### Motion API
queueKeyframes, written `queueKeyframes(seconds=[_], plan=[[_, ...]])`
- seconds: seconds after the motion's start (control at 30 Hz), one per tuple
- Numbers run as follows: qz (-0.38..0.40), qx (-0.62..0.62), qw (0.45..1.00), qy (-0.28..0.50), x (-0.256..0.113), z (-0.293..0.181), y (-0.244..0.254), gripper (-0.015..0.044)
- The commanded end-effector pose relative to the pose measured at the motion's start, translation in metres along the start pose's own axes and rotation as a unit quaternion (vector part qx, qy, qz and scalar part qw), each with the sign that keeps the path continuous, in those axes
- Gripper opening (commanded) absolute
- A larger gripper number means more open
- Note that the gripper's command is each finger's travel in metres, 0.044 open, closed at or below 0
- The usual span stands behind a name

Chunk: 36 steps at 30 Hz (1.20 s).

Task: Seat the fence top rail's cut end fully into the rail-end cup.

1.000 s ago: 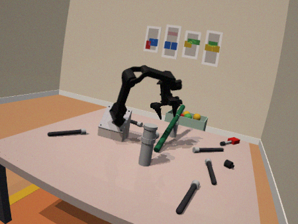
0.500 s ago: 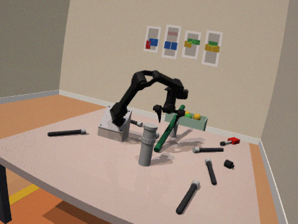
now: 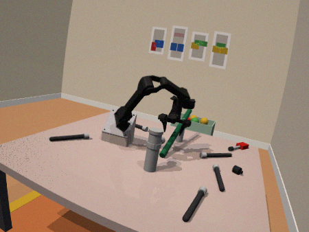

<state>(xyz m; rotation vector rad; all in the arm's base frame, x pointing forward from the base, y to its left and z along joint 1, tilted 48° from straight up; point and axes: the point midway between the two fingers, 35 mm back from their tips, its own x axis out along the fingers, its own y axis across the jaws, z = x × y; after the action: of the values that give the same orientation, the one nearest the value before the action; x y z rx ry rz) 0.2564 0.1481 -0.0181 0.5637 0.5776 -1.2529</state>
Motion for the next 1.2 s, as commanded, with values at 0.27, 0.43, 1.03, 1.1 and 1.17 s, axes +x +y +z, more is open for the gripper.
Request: queueKeyframes(seconds=[0.27, 0.43, 1.03, 1.1, 1.17], plan=[[0.006, -0.001, 1.0, 0.001, 0.019, -0.001, 0.001, 0.044], [0.006, -0.002, 1.0, 0.001, 0.026, -0.001, 0.002, 0.044], [0.006, -0.001, 1.0, 0.001, 0.056, -0.001, 0.003, 0.044], [0.006, -0.001, 1.0, 0.001, 0.059, -0.001, 0.003, 0.044], [0.006, -0.001, 1.0, 0.001, 0.062, -0.001, 0.003, 0.044]])
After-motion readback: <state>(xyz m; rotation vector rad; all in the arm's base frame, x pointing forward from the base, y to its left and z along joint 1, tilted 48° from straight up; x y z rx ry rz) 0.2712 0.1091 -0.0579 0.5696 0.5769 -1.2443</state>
